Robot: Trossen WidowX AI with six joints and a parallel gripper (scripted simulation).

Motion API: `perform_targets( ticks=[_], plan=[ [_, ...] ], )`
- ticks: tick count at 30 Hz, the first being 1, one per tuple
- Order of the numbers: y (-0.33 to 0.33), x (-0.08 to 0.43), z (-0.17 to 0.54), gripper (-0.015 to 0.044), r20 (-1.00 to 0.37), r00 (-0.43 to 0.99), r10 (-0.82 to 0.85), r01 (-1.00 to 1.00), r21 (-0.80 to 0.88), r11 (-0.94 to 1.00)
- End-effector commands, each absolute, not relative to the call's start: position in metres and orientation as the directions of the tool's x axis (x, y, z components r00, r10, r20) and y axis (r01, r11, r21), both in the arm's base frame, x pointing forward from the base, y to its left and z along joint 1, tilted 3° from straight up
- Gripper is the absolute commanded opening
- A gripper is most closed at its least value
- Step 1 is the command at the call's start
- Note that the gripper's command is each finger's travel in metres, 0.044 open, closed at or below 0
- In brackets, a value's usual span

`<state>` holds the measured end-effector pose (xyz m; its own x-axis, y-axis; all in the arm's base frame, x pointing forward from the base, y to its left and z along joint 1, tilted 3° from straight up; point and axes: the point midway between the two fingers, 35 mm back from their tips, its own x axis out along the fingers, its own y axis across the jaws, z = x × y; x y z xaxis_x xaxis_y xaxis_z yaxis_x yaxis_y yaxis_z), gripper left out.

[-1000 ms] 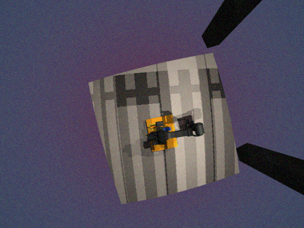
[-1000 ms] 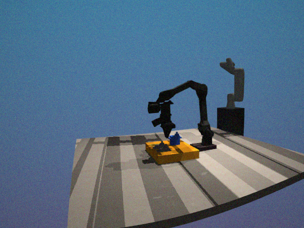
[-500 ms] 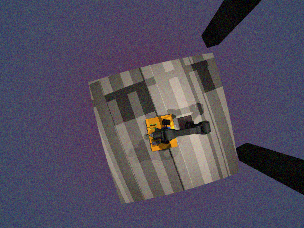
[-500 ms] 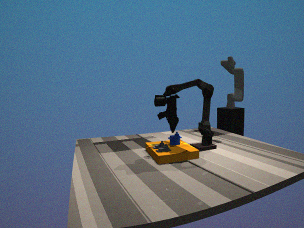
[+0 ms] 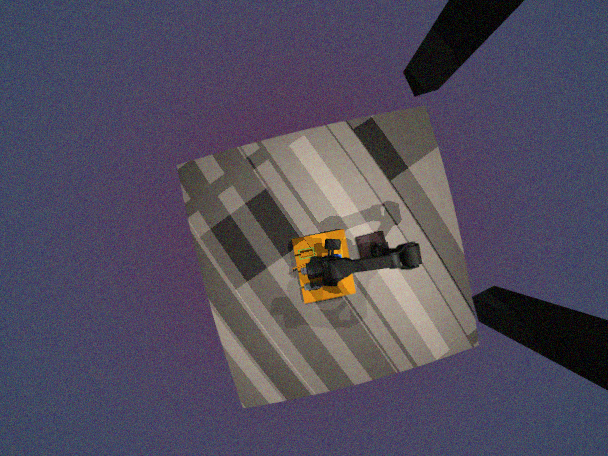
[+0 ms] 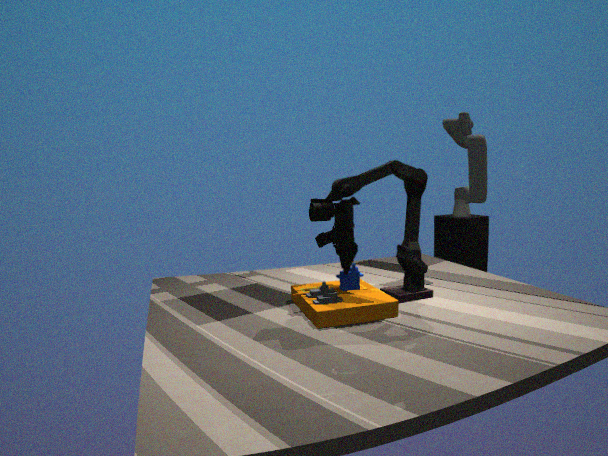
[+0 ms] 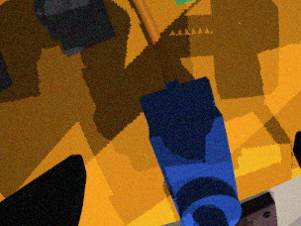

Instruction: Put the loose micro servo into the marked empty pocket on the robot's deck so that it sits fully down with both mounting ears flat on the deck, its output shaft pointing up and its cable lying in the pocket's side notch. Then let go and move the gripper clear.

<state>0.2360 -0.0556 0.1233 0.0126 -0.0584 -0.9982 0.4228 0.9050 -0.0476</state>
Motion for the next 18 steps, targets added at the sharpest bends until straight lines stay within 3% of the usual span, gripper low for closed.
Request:
perform_targets(
  ticks=[1,6,17,18],
  plan=[
    [-0.0552,0.2348,0.1157,0.044,-0.999,0.007,-0.054,0.423,-0.046,0.905],
    [-0.0555,0.2346,0.1102,0.044,-0.999,0.007,-0.054,0.423,-0.046,0.905],
    [-0.0555,0.2346,0.1102,0.0151,-0.999,0.007,-0.054,0.423,-0.046,0.905],
    [-0.0555,0.2346,0.1102,0.0145,-0.999,0.007,-0.054,0.423,-0.046,0.905]
  ],
)
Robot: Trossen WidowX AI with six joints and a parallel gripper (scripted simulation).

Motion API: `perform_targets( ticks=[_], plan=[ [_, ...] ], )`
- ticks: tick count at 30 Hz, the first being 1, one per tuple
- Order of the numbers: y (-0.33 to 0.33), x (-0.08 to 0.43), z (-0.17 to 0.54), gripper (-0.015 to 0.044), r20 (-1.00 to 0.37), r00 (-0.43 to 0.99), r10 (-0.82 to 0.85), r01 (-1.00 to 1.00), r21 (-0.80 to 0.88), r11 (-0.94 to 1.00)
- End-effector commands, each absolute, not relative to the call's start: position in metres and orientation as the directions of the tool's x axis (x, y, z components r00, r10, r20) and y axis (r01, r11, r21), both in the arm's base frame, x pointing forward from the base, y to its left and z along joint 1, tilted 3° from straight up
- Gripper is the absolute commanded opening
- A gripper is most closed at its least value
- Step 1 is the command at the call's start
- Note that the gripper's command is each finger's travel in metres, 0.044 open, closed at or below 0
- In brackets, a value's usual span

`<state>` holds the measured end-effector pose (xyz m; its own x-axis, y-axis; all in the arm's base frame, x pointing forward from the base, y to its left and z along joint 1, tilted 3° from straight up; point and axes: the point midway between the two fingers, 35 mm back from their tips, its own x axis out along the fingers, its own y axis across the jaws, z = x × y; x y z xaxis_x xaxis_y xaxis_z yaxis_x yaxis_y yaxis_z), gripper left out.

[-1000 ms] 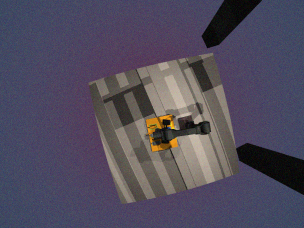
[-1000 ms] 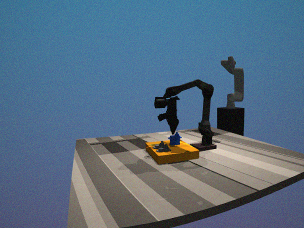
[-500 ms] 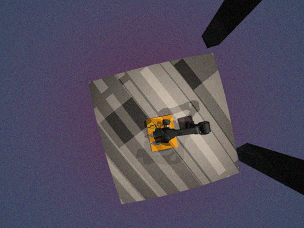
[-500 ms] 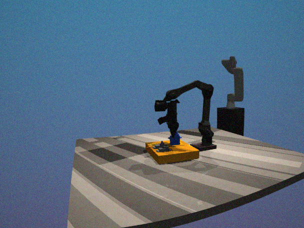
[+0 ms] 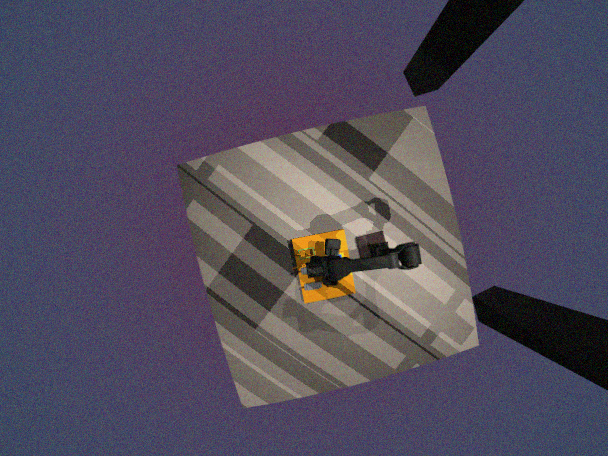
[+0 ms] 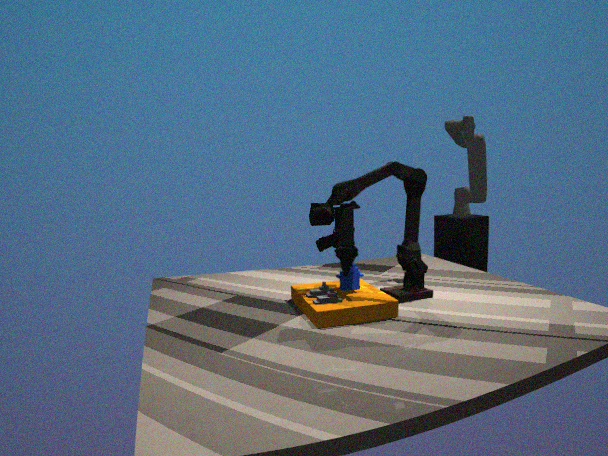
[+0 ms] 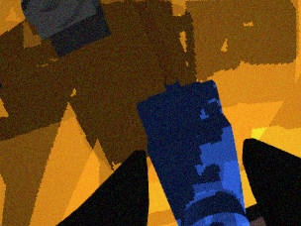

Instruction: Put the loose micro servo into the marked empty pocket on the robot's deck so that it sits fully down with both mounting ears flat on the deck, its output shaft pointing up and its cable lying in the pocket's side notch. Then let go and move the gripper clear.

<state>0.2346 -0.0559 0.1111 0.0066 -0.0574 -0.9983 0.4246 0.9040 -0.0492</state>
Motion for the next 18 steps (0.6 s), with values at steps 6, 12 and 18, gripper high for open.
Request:
perform_targets(
  ticks=[6,12,18],
  plan=[
    [-0.055,0.235,0.111,0.0085,-0.999,0.007,-0.054,0.423,-0.046,0.905],
    [-0.054,0.233,0.127,0.0,-0.999,0.007,-0.054,0.423,-0.046,0.905],
    [-0.051,0.224,0.14,0.0,-0.999,0.006,-0.054,0.423,-0.046,0.905]
  ],
)
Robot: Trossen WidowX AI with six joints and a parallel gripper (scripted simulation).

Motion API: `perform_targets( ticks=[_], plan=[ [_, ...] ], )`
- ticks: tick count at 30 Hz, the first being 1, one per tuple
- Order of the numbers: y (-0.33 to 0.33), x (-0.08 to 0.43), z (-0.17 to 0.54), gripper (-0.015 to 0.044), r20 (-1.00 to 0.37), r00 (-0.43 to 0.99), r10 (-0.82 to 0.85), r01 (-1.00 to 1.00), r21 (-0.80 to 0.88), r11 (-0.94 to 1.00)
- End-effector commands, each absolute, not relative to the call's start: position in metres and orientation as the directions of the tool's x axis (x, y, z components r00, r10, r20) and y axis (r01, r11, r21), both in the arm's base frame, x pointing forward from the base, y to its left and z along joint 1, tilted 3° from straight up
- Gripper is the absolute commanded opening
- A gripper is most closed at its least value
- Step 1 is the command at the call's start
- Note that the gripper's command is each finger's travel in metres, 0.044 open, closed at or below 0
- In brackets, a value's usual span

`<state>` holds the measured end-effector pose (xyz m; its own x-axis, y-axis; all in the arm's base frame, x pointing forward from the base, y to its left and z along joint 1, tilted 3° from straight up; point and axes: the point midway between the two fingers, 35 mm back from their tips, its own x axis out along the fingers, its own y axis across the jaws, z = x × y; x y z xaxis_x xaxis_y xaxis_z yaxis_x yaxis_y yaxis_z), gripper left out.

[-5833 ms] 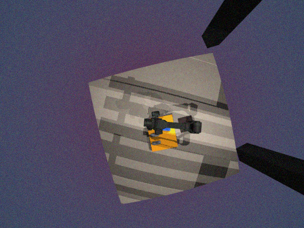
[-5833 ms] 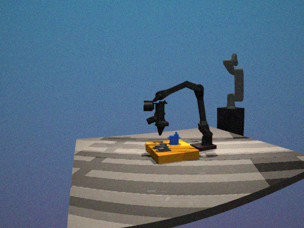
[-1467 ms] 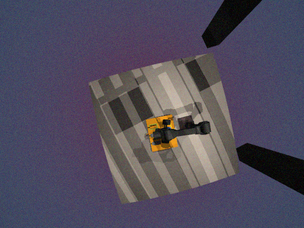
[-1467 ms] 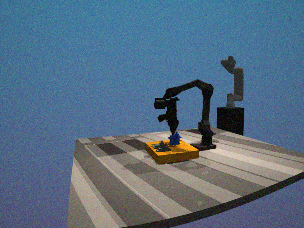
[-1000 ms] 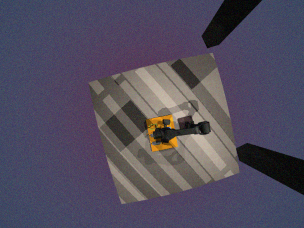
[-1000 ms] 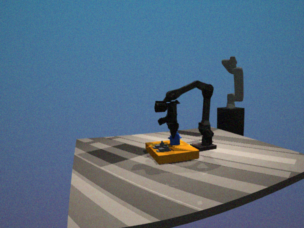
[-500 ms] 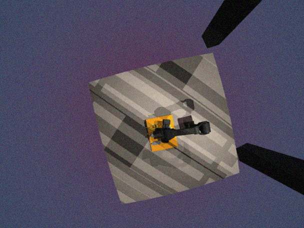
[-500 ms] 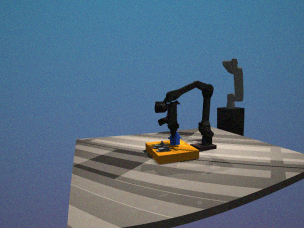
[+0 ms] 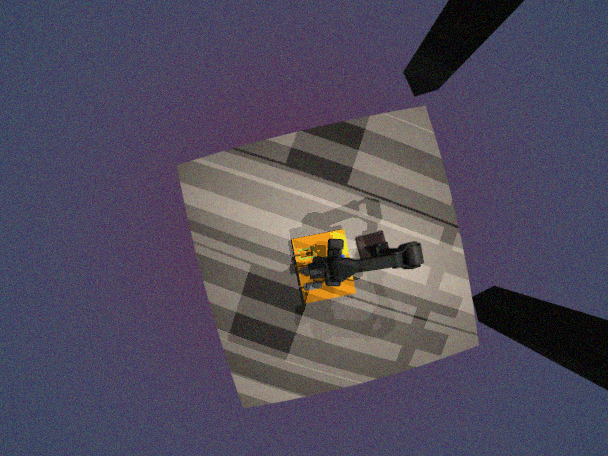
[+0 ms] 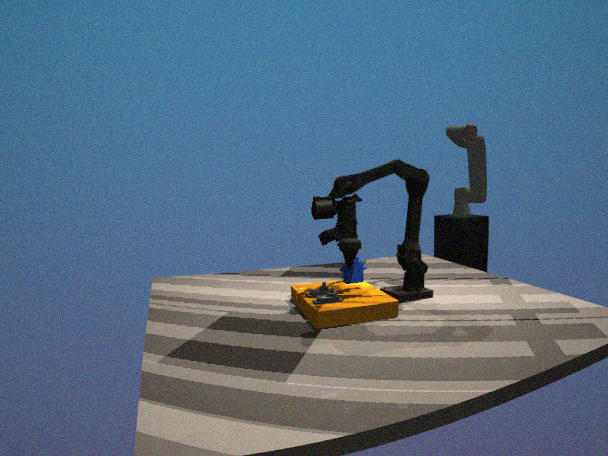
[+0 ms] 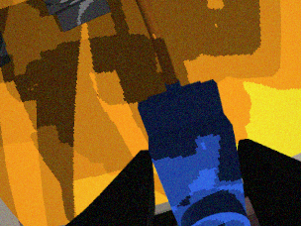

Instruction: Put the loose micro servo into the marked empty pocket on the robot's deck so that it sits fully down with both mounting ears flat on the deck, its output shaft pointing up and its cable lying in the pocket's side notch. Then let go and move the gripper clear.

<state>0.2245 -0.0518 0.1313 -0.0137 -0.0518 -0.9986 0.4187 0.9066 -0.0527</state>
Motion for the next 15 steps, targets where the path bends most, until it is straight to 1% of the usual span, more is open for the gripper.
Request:
perform_targets(
  ticks=[1,9,15],
  plan=[
    [-0.0508,0.2232,0.1398,0.0,-0.999,0.006,-0.054,0.423,-0.046,0.905],
    [-0.0498,0.2198,0.1397,0.0,-0.999,0.005,-0.054,0.423,-0.046,0.905],
    [-0.0594,0.2286,0.1404,0.0,-0.998,0.006,-0.055,0.423,-0.047,0.905]
  ],
)
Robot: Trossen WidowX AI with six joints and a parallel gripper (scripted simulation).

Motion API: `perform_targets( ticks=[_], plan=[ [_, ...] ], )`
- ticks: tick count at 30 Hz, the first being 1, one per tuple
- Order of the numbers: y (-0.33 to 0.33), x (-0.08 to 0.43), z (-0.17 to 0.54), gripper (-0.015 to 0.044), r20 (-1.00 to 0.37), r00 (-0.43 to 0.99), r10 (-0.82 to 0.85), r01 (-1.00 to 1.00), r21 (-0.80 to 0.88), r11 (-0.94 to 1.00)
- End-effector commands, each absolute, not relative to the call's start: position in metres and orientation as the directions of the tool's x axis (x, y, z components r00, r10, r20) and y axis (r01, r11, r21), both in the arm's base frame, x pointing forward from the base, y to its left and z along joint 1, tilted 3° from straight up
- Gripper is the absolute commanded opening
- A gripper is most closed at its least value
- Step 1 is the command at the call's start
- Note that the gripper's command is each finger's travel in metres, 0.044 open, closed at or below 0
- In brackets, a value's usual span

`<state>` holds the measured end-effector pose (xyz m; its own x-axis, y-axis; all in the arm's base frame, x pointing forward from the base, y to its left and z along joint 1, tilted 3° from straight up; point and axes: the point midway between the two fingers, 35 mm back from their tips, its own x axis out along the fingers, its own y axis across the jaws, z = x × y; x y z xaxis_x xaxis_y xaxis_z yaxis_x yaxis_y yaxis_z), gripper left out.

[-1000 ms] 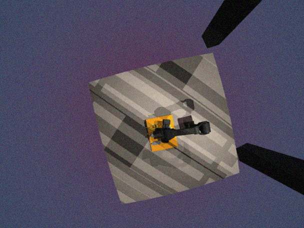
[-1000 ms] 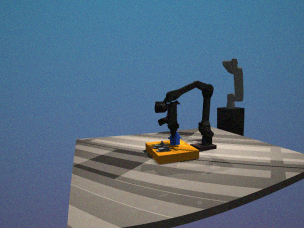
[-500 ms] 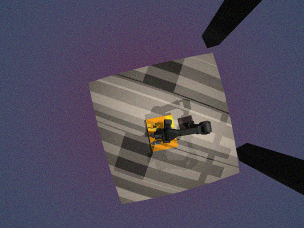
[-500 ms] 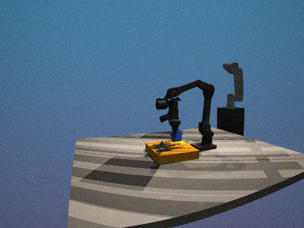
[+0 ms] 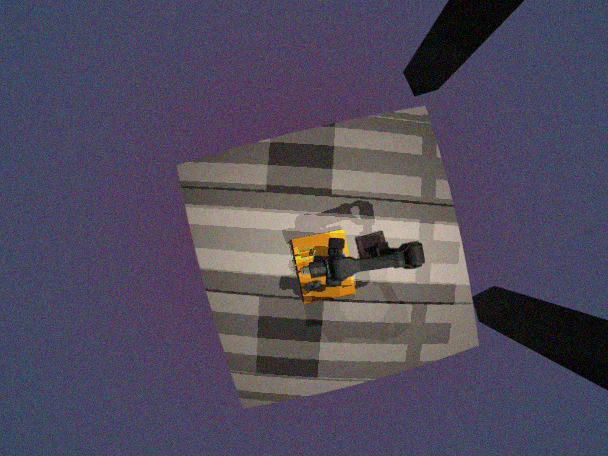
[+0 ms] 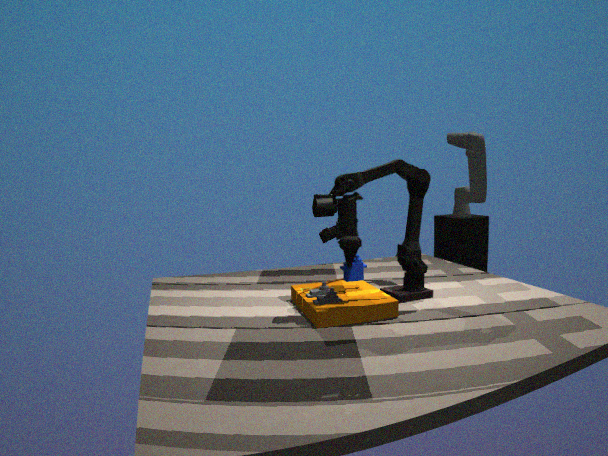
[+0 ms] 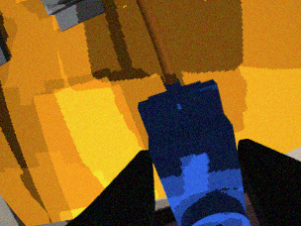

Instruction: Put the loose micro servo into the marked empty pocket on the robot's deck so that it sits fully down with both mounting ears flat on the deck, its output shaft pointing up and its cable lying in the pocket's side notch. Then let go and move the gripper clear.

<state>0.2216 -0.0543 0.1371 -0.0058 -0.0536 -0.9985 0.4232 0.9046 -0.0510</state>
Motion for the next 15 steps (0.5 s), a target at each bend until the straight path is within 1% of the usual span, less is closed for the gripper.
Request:
perform_targets(
  ticks=[1,7,15],
  plan=[
    [-0.061,0.23,0.141,0.0,-0.998,0.006,-0.055,0.423,-0.047,0.905],
    [-0.065,0.23,0.141,0.0,-0.998,0.006,-0.055,0.423,-0.047,0.905],
    [-0.092,0.225,0.142,0.0,-0.998,0.006,-0.058,0.423,-0.05,0.905]
  ],
)
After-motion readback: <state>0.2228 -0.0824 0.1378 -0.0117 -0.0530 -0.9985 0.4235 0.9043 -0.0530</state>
